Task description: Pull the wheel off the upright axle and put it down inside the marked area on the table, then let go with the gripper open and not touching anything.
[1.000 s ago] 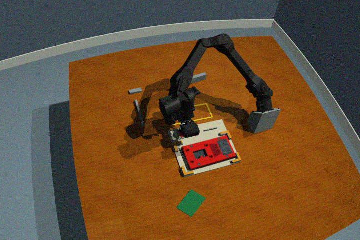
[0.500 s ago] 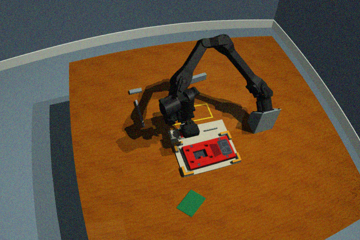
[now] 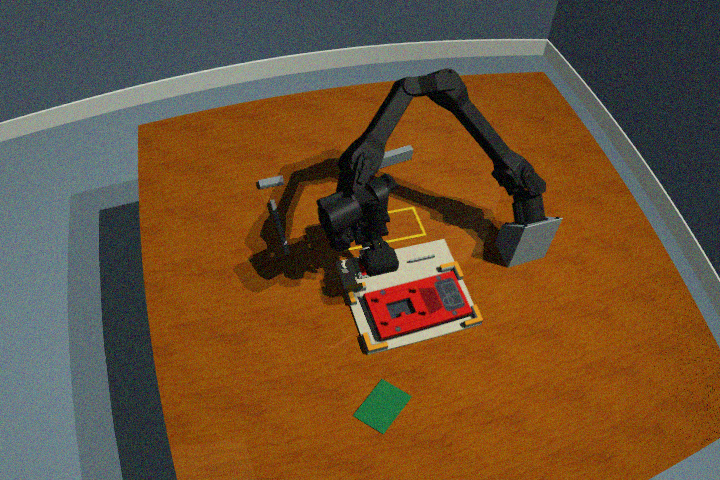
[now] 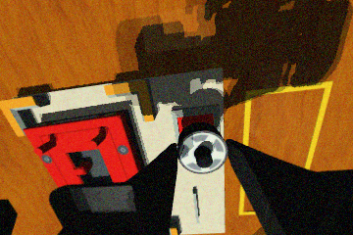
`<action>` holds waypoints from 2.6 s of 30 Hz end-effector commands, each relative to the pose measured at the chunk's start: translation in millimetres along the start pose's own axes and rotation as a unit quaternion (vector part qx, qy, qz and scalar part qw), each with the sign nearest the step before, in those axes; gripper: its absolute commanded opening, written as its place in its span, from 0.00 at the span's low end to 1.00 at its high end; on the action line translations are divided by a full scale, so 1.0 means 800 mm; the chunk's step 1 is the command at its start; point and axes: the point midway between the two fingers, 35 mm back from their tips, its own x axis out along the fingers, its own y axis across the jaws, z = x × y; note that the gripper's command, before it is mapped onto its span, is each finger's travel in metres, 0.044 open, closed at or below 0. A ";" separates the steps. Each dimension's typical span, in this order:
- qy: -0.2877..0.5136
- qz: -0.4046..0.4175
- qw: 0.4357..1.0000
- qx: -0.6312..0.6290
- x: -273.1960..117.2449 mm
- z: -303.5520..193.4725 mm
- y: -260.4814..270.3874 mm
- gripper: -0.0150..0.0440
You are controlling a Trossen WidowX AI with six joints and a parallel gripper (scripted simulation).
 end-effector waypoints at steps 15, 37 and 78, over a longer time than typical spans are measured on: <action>-0.014 0.002 1.000 -0.012 -0.032 -0.001 0.003 0.25; -0.014 0.002 1.000 -0.013 -0.048 -0.002 0.003 0.25; -0.012 0.000 1.000 -0.016 -0.078 -0.072 -0.112 0.25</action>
